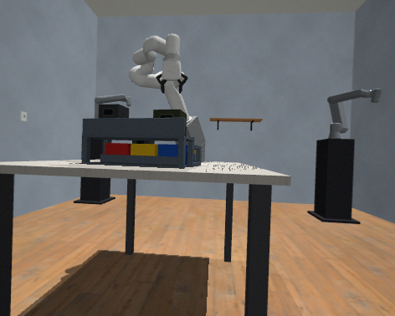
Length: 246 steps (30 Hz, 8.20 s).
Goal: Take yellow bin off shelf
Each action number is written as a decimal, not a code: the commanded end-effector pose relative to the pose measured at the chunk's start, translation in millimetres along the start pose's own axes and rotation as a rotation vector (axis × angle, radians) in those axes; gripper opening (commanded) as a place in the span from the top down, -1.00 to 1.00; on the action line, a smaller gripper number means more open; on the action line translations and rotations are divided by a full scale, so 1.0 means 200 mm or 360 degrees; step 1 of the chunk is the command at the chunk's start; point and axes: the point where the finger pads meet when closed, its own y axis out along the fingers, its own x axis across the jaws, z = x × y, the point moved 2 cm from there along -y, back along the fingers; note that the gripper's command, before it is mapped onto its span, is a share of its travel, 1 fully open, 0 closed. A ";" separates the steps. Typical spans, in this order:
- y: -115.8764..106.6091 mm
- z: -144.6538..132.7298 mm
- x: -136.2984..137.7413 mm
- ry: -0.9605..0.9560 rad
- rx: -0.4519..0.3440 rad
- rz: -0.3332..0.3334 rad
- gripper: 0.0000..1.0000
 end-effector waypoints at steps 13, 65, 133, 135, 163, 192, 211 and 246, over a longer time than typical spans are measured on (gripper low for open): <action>-0.13 0.23 -0.08 0.0003 -0.0019 -0.0007 -1.00; -0.38 0.35 0.12 -0.1135 0.0446 -0.0105 -1.00; -0.32 0.28 0.13 -0.2380 0.0919 -0.0192 -1.00; -0.32 0.28 0.13 -0.2380 0.0919 -0.0192 -1.00; -0.32 0.29 0.11 -0.1613 0.0617 -0.0133 -1.00; -0.33 0.30 0.11 -0.1000 0.0376 -0.0085 -1.00; -0.33 0.31 0.10 -0.0463 0.0166 -0.0043 -1.00; -0.33 0.32 0.10 0.0002 -0.0016 -0.0007 -1.00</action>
